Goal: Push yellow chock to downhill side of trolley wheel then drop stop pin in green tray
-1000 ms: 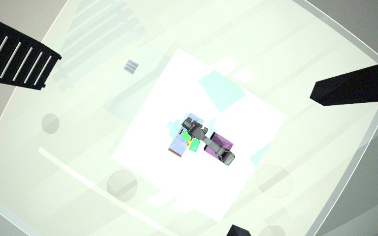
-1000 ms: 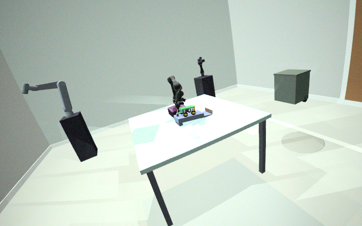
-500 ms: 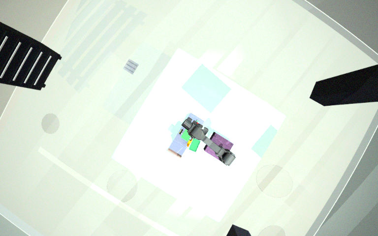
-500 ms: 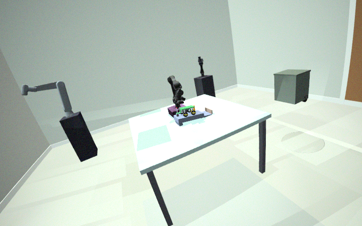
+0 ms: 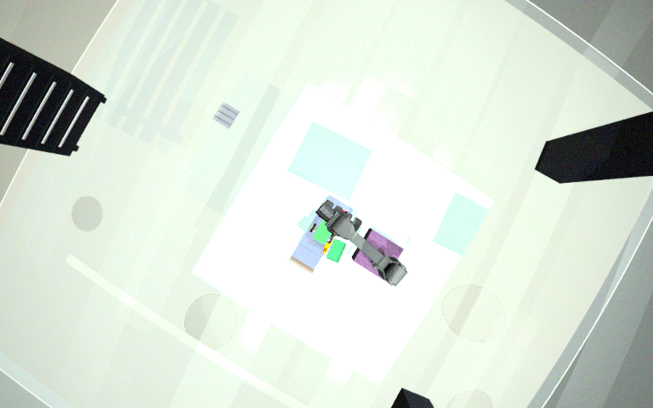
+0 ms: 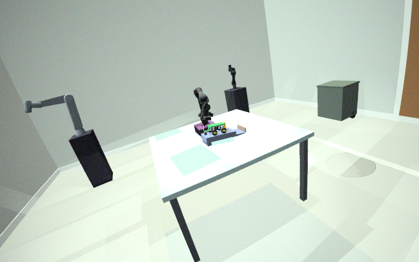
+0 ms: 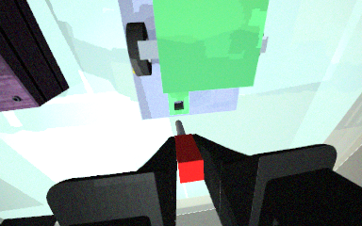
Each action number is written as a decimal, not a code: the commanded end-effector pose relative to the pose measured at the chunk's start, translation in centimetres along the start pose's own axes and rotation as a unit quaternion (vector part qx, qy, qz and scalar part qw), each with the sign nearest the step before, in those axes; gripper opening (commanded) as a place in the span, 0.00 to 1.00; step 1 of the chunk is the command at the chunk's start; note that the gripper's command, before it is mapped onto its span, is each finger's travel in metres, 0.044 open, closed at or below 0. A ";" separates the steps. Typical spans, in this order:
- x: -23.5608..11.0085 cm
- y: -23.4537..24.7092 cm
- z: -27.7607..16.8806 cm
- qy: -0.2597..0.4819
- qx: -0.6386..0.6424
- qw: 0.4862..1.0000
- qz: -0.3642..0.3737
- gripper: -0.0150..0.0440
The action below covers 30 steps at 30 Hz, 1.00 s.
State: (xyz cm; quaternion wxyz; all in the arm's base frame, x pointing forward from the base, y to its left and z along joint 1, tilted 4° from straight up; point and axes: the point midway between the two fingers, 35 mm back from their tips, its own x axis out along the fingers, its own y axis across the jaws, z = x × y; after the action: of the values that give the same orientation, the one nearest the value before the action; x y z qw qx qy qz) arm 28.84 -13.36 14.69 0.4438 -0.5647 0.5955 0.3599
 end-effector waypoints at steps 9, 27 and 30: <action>0.0 -0.2 -1.9 0.002 0.000 1.000 -0.003 0.25; 0.4 6.0 -1.9 0.003 -0.001 1.000 0.000 0.25; 0.4 7.1 -2.0 0.003 -0.002 1.000 0.000 0.25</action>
State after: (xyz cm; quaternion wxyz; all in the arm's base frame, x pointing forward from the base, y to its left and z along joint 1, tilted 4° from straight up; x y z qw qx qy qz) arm 22.53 -14.69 14.41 0.4397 -0.5642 0.5988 0.3603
